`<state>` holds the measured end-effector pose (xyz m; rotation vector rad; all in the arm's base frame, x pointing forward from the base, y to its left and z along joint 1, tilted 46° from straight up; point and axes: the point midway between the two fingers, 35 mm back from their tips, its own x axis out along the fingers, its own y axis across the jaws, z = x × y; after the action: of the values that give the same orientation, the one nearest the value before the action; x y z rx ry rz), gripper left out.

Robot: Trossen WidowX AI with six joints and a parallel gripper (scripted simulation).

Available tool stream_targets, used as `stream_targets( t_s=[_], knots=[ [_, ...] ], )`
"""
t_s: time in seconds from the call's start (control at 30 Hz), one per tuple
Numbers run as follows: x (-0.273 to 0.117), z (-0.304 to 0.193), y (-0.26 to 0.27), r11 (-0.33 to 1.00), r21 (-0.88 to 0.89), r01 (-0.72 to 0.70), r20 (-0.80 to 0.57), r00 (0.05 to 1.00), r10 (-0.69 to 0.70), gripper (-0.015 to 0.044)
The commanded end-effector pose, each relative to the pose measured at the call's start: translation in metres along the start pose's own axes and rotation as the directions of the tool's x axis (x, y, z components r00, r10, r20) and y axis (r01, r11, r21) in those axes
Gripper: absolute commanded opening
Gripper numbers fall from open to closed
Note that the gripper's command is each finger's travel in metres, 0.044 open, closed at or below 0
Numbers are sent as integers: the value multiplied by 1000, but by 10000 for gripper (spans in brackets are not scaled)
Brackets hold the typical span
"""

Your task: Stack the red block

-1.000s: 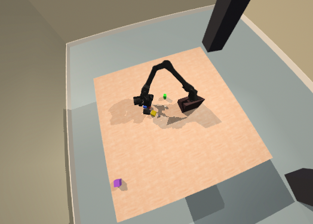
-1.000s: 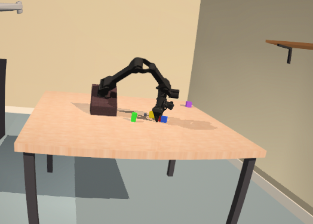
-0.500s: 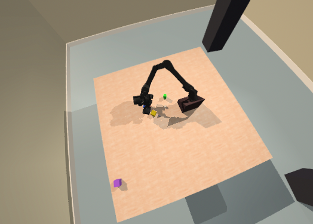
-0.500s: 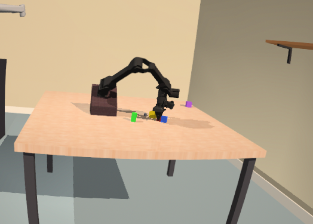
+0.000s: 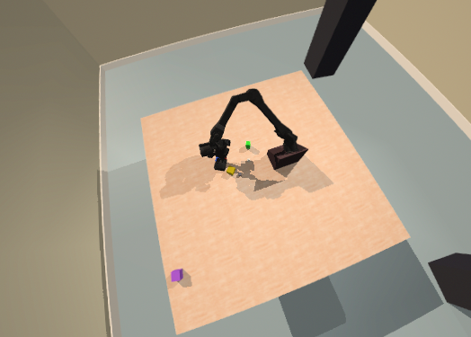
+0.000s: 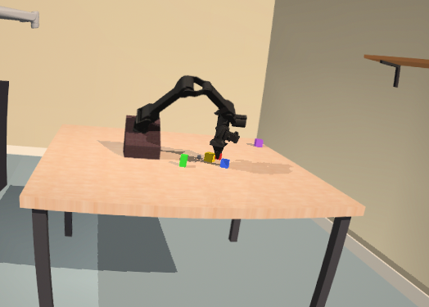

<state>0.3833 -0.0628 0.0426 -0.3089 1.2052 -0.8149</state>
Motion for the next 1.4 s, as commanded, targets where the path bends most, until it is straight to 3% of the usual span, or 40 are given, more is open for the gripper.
stream_targets(
  t_s=[0.0,0.5,0.8,1.37],
  knots=[
    [-22,3,-1,1000,8,-2,11,1000,2,0],
    [-89,2,0,1000,7,-5,9,1000,4,0],
    [-90,0,-3,1000,7,-4,9,1000,4,0],
    [-98,-44,-63,1000,4,-3,7,1000,3,0]
  ],
)
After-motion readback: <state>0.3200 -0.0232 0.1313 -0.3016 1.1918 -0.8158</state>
